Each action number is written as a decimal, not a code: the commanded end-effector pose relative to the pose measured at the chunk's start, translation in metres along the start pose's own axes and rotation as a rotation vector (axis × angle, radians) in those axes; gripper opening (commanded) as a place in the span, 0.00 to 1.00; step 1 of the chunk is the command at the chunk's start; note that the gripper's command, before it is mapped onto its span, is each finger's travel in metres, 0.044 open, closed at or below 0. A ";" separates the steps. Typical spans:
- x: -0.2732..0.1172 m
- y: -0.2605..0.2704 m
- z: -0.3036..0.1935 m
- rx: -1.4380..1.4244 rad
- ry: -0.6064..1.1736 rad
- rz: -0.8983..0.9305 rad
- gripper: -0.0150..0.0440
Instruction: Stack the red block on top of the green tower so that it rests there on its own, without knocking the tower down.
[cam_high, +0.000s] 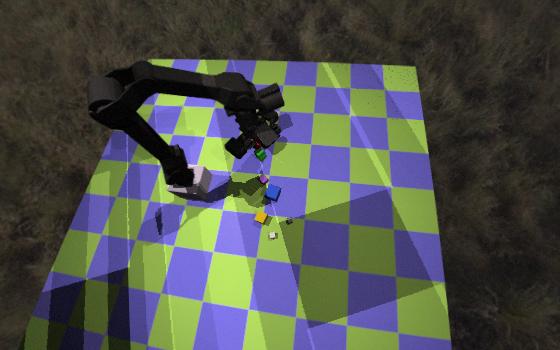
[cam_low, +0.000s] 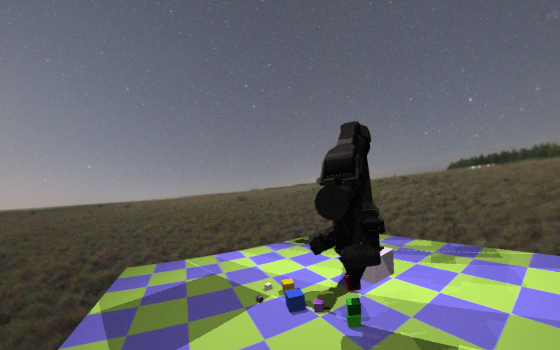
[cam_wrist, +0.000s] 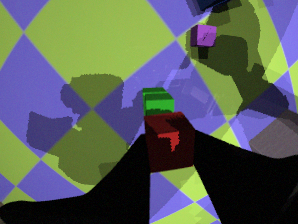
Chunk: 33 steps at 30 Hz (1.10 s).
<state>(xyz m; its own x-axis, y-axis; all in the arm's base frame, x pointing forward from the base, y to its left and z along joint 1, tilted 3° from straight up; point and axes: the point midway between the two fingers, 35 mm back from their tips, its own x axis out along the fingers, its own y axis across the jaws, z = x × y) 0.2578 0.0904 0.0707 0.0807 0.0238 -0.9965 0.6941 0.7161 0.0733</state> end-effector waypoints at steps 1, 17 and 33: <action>0.006 -0.003 0.000 0.004 -0.002 -0.004 0.25; 0.035 -0.003 0.000 0.004 -0.001 -0.004 0.25; 0.035 -0.003 0.000 0.004 -0.001 -0.004 0.25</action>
<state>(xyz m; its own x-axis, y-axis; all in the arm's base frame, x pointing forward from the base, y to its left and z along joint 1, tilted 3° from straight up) 0.2582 0.0898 0.0361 0.0796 0.0230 -0.9966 0.6963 0.7141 0.0721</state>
